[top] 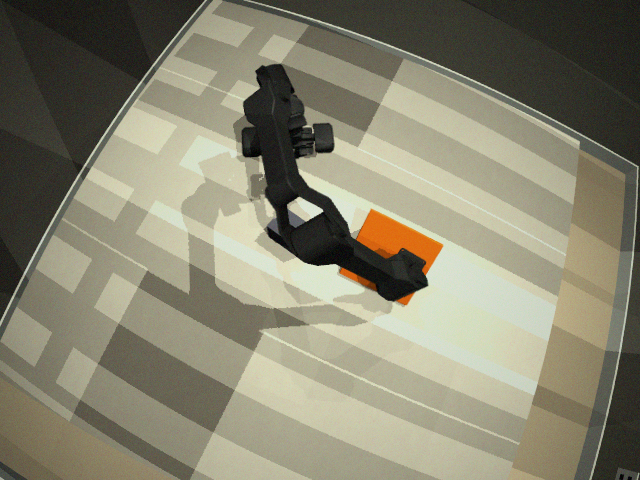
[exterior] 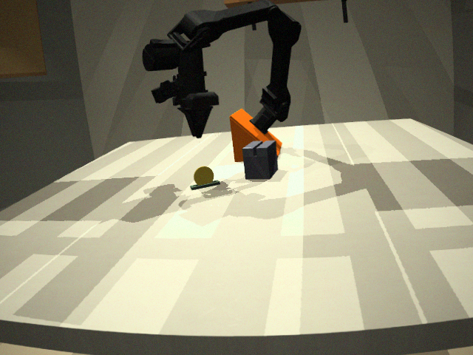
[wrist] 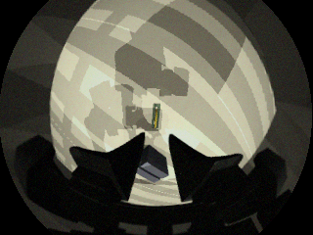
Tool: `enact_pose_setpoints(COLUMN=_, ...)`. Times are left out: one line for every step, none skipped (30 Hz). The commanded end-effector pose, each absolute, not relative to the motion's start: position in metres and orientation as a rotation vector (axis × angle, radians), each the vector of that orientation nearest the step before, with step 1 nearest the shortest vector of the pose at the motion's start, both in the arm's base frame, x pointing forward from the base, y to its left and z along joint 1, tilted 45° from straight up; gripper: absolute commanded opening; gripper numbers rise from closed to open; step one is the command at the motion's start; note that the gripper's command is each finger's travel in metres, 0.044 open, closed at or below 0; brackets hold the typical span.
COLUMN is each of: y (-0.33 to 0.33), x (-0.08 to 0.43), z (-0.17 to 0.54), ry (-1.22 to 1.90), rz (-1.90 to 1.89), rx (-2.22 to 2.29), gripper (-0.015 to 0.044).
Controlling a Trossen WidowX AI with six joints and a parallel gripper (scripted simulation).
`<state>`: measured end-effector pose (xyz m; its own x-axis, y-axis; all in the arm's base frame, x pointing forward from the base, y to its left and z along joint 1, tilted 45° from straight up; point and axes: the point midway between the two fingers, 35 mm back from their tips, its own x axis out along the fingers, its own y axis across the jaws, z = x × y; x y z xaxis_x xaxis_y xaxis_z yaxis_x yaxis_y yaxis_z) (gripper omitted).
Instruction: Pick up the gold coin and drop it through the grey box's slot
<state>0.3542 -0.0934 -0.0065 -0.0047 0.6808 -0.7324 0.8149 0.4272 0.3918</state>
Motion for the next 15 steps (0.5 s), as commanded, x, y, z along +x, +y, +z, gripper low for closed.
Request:
enact_pose_setpoints(y=-0.088, x=0.351, z=-0.005, ry=1.77, rz=-0.167, rx=1.317, gripper=0.0161)
enact_pose_setpoints(y=-0.089, x=0.352, z=-0.005, ry=1.77, rz=-0.167, rx=1.317, gripper=0.0161)
enact_pose_setpoints(y=-0.087, x=0.352, z=-0.007, ry=1.769, rz=-0.167, rx=1.317, gripper=0.0161)
enact_pose_setpoints(y=-0.081, x=0.353, z=-0.013, ry=1.769, rz=-0.167, rx=1.317, gripper=0.0161)
enact_pose_setpoints(y=-0.073, x=0.353, z=-0.023, ry=1.769, rz=-0.166, rx=1.318, gripper=0.0161)
enact_pose_setpoints(y=-0.067, x=0.353, z=-0.029, ry=1.769, rz=-0.166, rx=1.318, gripper=0.0161)
enact_pose_setpoints(y=-0.065, x=0.353, z=-0.031, ry=1.769, rz=-0.165, rx=1.318, gripper=0.0161)
enact_pose_setpoints(y=-0.065, x=0.353, z=-0.031, ry=1.769, rz=-0.165, rx=1.318, gripper=0.0161)
enact_pose_setpoints(y=-0.065, x=0.353, z=-0.031, ry=1.769, rz=-0.165, rx=1.318, gripper=0.0161)
enact_pose_setpoints(y=-0.065, x=0.353, z=-0.031, ry=1.769, rz=-0.165, rx=1.318, gripper=0.0161)
enact_pose_setpoints(y=-0.064, x=0.353, z=-0.032, ry=1.769, rz=-0.165, rx=1.318, gripper=0.0161)
enact_pose_setpoints(y=-0.062, x=0.353, z=-0.034, ry=1.769, rz=-0.165, rx=1.318, gripper=0.0161)
enact_pose_setpoints(y=-0.058, x=0.352, z=-0.038, ry=1.769, rz=-0.165, rx=1.318, gripper=0.0161)
enact_pose_setpoints(y=-0.055, x=0.352, z=-0.041, ry=1.769, rz=-0.165, rx=1.319, gripper=0.0161)
enact_pose_setpoints(y=-0.054, x=0.352, z=-0.042, ry=1.769, rz=-0.165, rx=1.319, gripper=0.0161)
